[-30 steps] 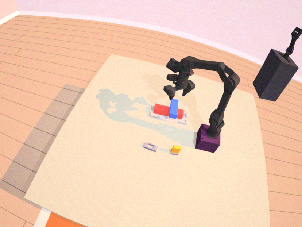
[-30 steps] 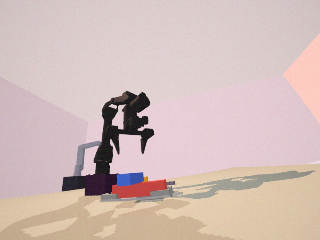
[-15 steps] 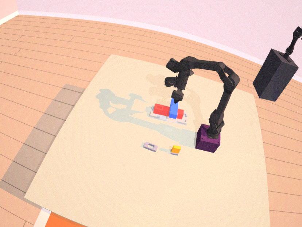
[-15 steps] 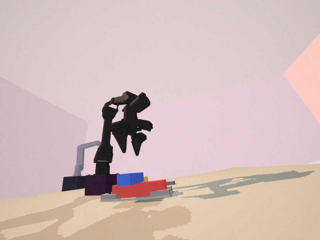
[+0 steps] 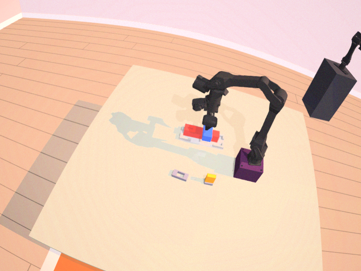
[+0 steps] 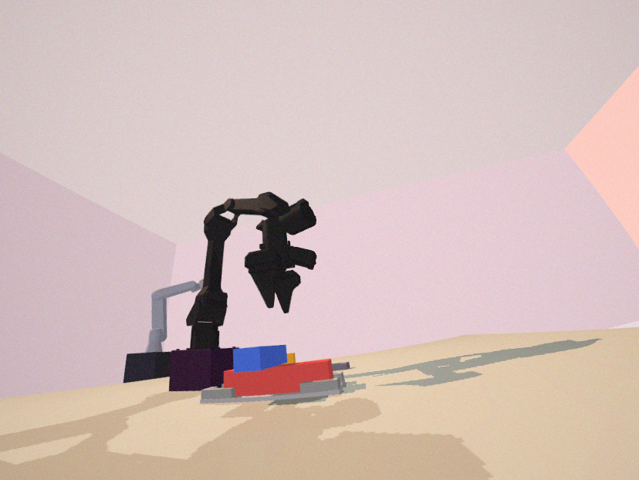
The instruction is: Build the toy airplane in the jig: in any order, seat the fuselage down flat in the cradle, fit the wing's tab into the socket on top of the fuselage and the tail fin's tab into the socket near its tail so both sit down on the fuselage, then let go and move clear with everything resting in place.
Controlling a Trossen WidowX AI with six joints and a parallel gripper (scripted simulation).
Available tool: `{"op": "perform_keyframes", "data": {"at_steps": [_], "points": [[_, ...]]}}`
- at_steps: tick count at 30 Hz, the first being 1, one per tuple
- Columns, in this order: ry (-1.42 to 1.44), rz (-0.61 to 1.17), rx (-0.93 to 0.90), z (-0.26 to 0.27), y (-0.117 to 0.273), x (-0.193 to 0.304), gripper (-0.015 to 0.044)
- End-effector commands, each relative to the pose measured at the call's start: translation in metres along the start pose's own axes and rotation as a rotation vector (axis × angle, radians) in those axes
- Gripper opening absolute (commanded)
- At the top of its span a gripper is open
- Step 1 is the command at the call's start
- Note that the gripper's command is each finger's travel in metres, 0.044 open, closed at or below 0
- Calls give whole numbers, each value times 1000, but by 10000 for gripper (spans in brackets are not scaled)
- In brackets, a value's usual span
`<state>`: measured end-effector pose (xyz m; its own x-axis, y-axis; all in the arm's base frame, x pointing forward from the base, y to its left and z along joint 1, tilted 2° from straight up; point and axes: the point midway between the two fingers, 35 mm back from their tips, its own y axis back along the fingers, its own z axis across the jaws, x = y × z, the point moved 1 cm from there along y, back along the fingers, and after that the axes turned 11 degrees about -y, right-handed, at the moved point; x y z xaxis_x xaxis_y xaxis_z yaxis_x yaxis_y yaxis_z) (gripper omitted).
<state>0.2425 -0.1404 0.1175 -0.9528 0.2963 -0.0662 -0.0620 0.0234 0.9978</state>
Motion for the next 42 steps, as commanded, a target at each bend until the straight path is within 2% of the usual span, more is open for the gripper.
{"op": "perform_keyframes", "data": {"at_steps": [1, 9, 16, 22, 27, 42], "points": [[6, 5, -4, 54, 0, 5, 440], [6, 9, -13, 148, 0, 44, 440], [5, 10, -20, 205, 1, 99, 440], [5, 10, -21, 210, -2, 105, 440], [5, 10, -21, 211, -54, 106, 440], [5, 11, -21, 211, -76, 106, 440]]}}
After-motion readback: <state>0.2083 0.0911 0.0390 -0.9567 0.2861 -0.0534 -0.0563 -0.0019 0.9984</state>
